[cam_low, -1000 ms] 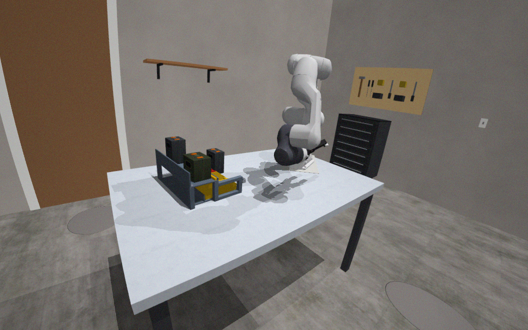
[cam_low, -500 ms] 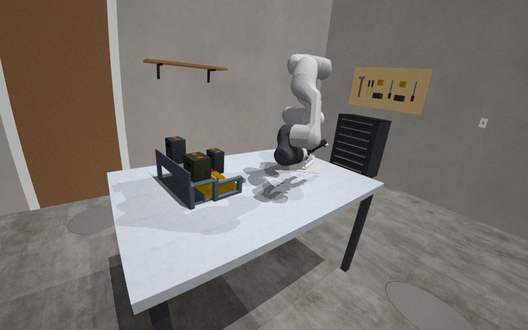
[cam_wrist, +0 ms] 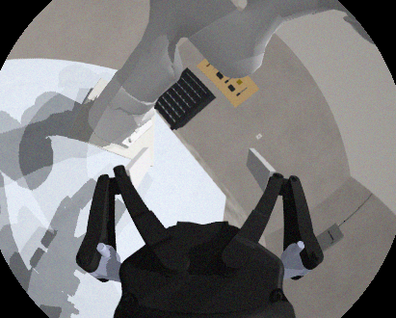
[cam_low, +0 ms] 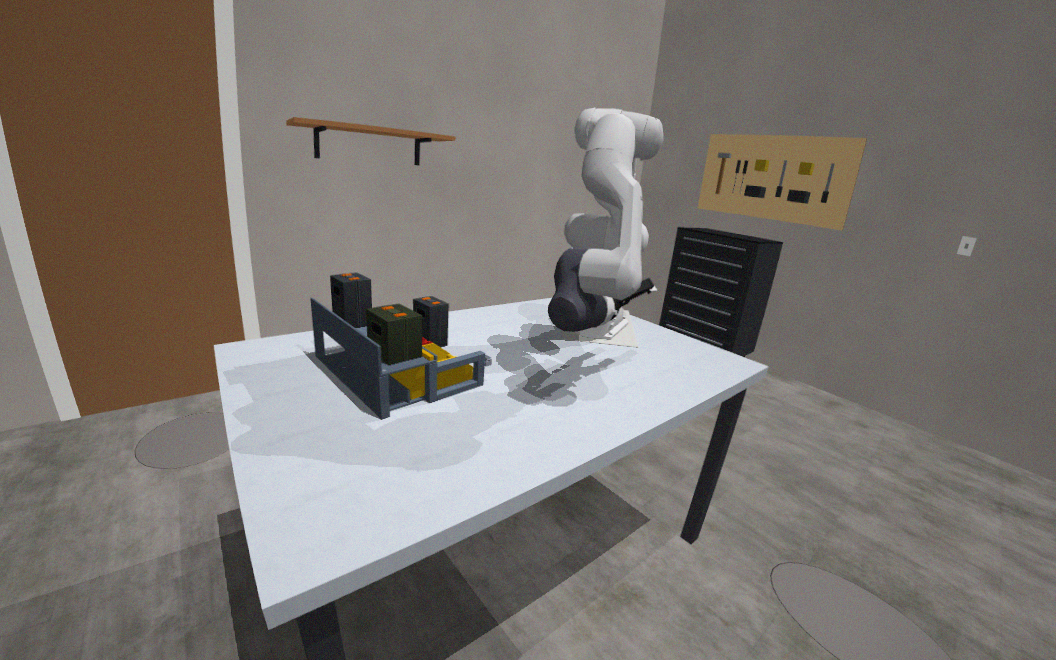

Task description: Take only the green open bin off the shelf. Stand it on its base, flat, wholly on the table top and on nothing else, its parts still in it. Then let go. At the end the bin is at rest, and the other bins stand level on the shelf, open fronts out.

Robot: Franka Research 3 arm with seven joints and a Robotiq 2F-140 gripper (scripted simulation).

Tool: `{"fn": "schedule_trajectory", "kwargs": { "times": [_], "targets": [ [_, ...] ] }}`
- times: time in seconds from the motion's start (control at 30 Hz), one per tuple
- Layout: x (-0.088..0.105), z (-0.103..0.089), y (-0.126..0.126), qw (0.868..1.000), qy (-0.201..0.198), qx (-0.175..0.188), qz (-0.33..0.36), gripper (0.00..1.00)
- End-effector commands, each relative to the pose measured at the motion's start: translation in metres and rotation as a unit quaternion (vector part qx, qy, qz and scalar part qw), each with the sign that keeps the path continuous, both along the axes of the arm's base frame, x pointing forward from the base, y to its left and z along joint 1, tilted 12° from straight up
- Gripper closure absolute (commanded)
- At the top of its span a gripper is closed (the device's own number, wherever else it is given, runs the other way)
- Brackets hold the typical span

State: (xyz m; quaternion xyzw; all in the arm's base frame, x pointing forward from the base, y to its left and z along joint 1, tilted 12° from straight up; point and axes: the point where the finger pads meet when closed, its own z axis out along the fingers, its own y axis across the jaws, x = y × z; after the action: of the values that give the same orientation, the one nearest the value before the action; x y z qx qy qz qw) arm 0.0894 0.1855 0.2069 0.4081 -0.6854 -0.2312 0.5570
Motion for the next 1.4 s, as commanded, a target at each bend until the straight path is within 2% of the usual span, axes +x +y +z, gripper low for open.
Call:
{"fn": "schedule_trajectory", "kwargs": {
  "times": [0.0,0.37,0.4,0.53,0.93,0.97,1.1,1.37],
  "targets": [
    [0.000,0.000,0.000,1.000,0.000,0.000,0.000,0.00],
    [0.000,0.000,0.000,1.000,0.000,0.000,0.000,0.00],
    [0.006,0.004,-0.007,1.000,-0.020,-0.003,-0.016,0.43],
    [0.030,0.022,-0.034,0.992,-0.100,-0.015,-0.081,0.43],
    [0.030,0.022,-0.034,0.992,-0.100,-0.015,-0.081,0.43],
    [0.035,0.028,-0.039,0.989,-0.116,-0.005,-0.094,0.43],
    [0.059,0.045,-0.066,0.968,-0.194,-0.018,-0.157,0.43],
    [0.059,0.045,-0.066,0.968,-0.194,-0.018,-0.157,0.43]
  ]
}}
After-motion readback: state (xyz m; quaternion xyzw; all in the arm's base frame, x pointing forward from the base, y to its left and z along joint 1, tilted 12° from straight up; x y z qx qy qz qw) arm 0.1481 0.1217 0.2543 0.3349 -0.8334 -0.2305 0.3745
